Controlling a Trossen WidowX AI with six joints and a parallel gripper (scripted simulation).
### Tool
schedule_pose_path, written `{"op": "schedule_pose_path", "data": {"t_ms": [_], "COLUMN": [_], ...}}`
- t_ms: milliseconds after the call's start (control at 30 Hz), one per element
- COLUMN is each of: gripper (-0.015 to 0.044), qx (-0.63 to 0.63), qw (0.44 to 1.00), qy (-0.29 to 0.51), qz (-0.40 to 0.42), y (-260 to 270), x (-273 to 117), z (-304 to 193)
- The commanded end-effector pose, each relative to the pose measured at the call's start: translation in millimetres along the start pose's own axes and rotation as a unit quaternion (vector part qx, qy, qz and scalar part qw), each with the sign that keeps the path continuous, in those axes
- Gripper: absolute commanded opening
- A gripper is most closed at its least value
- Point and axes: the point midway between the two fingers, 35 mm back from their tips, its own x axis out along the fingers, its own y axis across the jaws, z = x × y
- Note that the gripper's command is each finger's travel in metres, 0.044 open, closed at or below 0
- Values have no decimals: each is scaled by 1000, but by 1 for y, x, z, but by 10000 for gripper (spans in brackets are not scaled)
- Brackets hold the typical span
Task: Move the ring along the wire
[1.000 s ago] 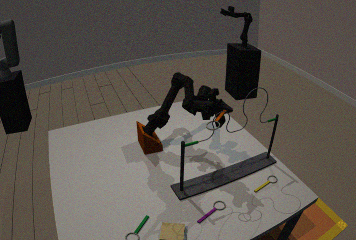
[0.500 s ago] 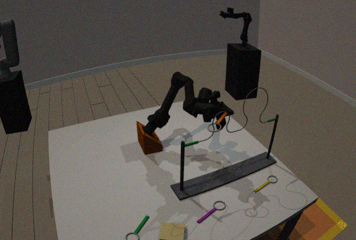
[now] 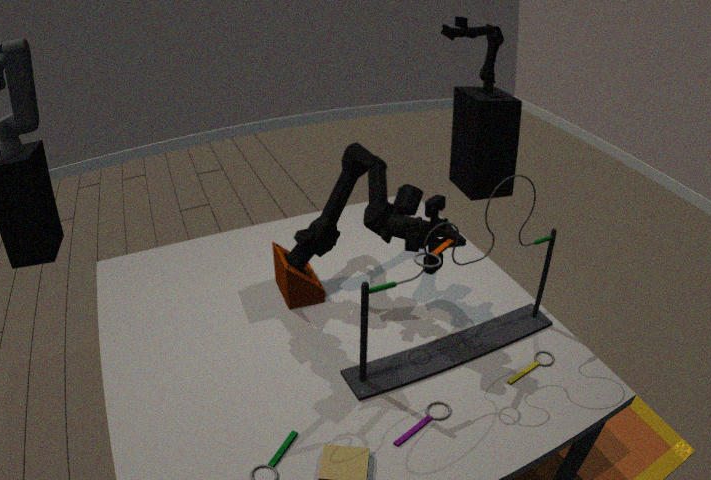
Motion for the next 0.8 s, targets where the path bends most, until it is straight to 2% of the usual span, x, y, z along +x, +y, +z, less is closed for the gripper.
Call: {"op": "schedule_pose_path", "data": {"t_ms": [0,767], "gripper": [-150,-150], "qx": [-36,-271], "qw": [999,952], "qy": [4,-5], "qz": [-24,-139], "y": [-16,-91], "x": [-3,-16], "z": [2,26]}}
